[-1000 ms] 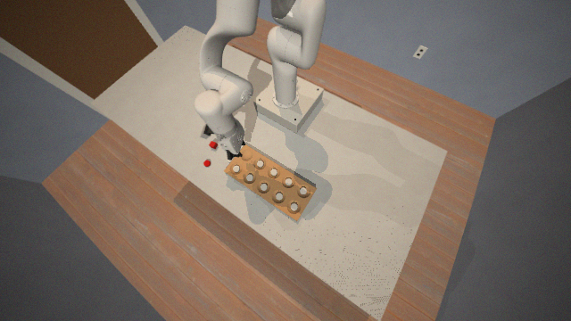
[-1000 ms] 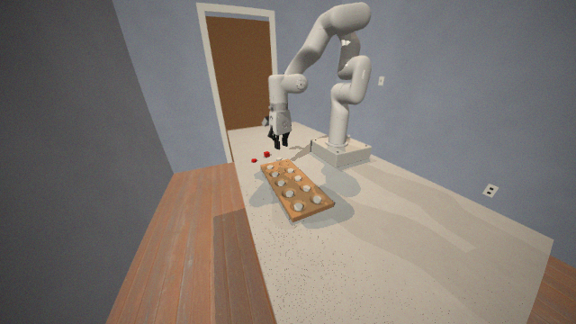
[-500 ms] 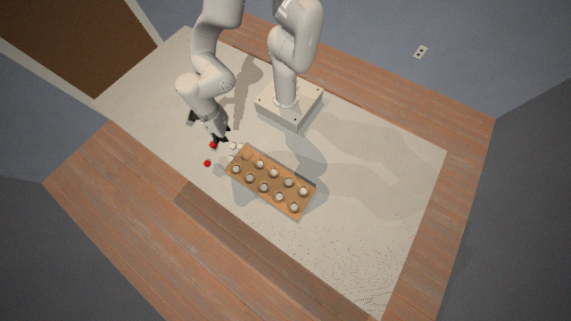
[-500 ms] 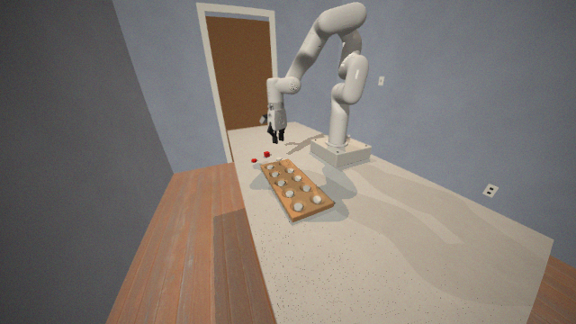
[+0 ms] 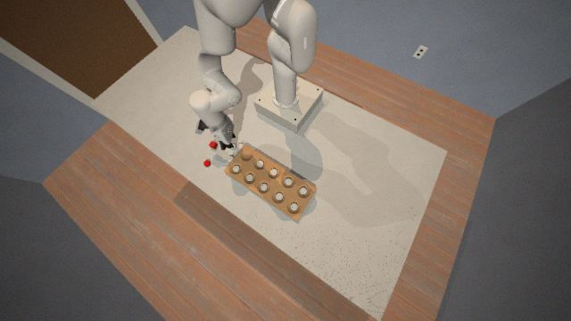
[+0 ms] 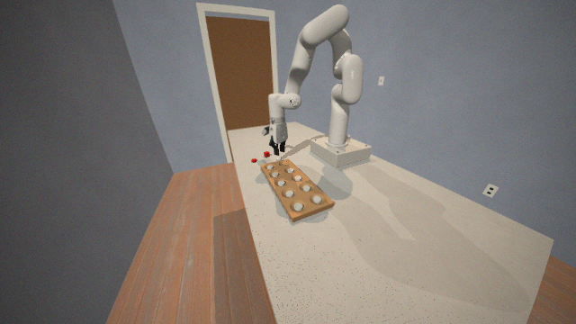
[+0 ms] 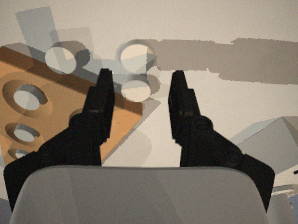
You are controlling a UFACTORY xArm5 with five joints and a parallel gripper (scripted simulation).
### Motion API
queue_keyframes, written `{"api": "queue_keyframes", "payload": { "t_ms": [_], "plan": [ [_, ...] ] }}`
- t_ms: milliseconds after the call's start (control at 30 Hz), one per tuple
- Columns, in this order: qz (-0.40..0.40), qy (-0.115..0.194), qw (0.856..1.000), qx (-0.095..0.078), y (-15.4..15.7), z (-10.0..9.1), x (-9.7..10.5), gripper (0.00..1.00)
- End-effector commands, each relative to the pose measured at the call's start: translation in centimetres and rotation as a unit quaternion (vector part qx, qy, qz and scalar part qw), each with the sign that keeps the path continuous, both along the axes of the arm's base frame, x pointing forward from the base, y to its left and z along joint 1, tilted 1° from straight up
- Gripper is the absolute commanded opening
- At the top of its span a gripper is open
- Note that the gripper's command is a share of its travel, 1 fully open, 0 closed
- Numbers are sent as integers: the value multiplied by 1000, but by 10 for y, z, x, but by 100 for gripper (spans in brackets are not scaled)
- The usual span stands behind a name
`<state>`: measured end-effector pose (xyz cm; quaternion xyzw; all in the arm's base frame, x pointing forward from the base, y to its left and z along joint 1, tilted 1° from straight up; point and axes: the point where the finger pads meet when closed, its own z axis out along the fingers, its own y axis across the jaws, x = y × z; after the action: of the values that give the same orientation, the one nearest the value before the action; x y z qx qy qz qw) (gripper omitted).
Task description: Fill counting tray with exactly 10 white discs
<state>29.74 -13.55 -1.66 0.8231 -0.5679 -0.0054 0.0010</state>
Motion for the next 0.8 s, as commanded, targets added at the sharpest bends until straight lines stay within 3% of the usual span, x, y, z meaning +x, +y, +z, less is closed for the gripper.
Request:
{"api": "queue_keyframes", "payload": {
  "t_ms": [0, 500, 533, 767],
  "plan": [
    [0, -2, 1000, -1, -2, -30, 4, 47],
    [0, -2, 1000, -1, -2, -32, 4, 47],
    [0, -2, 1000, -1, -2, -32, 4, 0],
    [0, -2, 1000, -1, -2, -32, 4, 0]
  ]
}}
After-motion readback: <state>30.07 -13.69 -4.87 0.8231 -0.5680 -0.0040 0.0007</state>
